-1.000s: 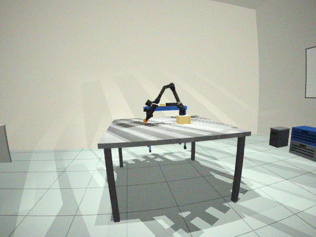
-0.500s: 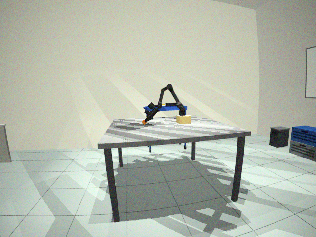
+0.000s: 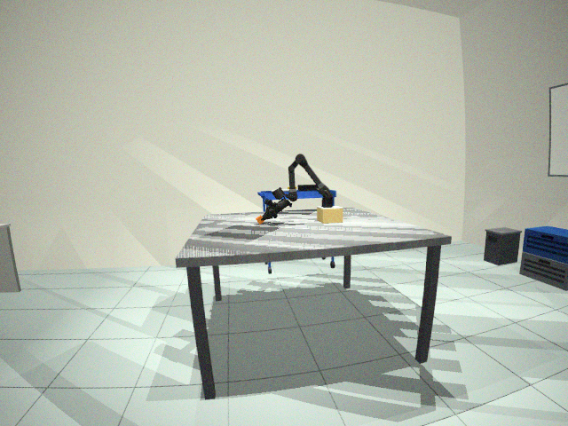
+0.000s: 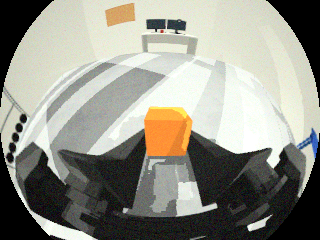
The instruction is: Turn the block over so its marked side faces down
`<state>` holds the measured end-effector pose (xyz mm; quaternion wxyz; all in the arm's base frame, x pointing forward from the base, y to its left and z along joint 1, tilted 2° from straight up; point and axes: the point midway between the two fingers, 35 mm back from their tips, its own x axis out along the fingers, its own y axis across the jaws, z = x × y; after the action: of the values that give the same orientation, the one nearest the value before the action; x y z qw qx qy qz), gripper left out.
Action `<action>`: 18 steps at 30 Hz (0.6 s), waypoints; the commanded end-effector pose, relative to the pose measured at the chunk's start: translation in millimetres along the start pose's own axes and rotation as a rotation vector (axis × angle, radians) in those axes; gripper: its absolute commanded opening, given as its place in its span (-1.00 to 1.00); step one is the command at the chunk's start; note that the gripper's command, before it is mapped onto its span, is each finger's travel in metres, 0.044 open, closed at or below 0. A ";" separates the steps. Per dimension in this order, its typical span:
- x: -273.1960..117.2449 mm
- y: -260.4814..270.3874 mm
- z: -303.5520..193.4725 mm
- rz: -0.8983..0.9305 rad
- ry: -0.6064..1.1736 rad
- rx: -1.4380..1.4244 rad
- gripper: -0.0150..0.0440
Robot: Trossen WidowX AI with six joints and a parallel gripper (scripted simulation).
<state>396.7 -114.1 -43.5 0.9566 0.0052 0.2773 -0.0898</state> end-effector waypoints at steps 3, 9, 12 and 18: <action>-4.6 0.9 -0.8 0.004 -0.044 0.003 -0.49; -6.7 0.9 1.5 0.004 -0.075 0.003 -0.49; -6.7 0.9 1.5 0.004 -0.075 0.003 -0.49; -6.7 0.9 1.5 0.004 -0.075 0.003 -0.49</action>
<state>391.7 -112.6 -39.6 0.9656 0.0013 0.2439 -0.0897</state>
